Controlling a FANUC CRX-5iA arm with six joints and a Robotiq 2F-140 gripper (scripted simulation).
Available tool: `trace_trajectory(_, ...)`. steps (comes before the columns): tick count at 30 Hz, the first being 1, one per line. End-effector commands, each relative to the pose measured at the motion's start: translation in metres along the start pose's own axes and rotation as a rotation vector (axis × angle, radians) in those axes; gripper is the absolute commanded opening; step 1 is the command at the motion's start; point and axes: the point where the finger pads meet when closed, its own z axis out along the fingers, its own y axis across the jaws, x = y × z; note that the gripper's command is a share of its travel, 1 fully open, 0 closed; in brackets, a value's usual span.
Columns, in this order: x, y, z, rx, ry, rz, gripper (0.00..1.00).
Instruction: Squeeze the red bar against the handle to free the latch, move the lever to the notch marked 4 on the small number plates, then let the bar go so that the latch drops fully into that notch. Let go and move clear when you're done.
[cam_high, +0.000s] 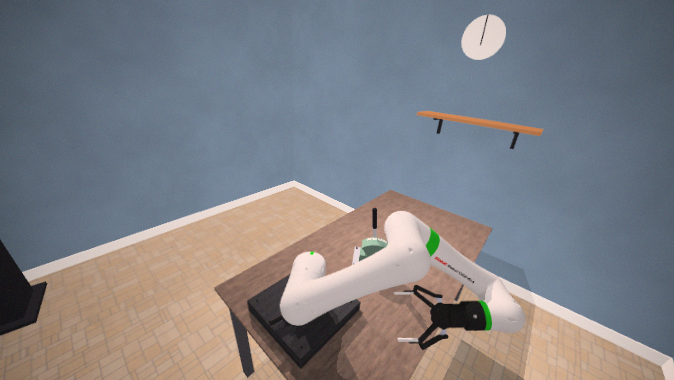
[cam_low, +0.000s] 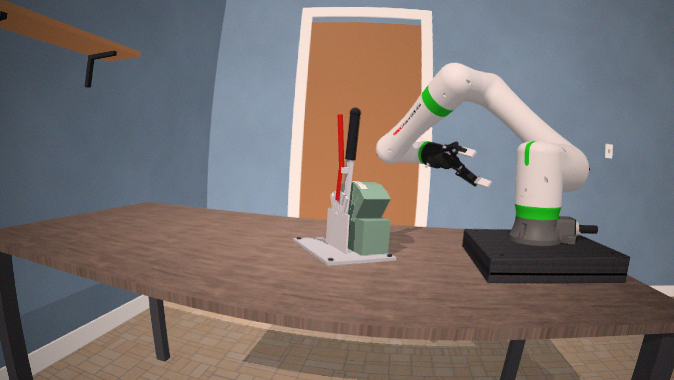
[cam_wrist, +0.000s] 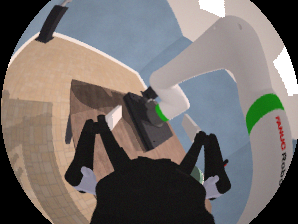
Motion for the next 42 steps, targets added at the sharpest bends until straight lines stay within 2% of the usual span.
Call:
trace_trajectory(1,0.000,0.001,-0.001,0.004,-0.001,-0.002,1.00)
trace_trajectory(3,-0.004,0.005,-0.003,0.026,-0.003,-0.017,1.00)
trace_trajectory(5,-0.011,0.015,-0.010,0.079,-0.007,-0.054,1.00)
trace_trajectory(7,-0.025,0.032,-0.021,0.168,-0.010,-0.119,1.00)
trace_trajectory(10,-0.055,0.075,-0.043,0.364,-0.005,-0.276,1.00)
trace_trajectory(14,-0.083,0.119,-0.056,0.525,0.022,-0.428,1.00)
trace_trajectory(16,-0.083,0.119,-0.056,0.525,0.022,-0.428,1.00)
trace_trajectory(17,-0.102,0.152,-0.063,0.644,0.044,-0.542,1.00)
trace_trajectory(23,-0.137,0.221,-0.070,0.869,0.104,-0.778,1.00)
trace_trajectory(31,-0.177,0.329,-0.054,1.163,0.234,-1.143,1.00)
trace_trajectory(33,-0.177,0.329,-0.054,1.163,0.234,-1.143,1.00)
trace_trajectory(34,-0.188,0.368,-0.045,1.264,0.286,-1.275,1.00)
trace_trajectory(42,-0.203,0.474,-0.001,1.510,0.446,-1.643,1.00)
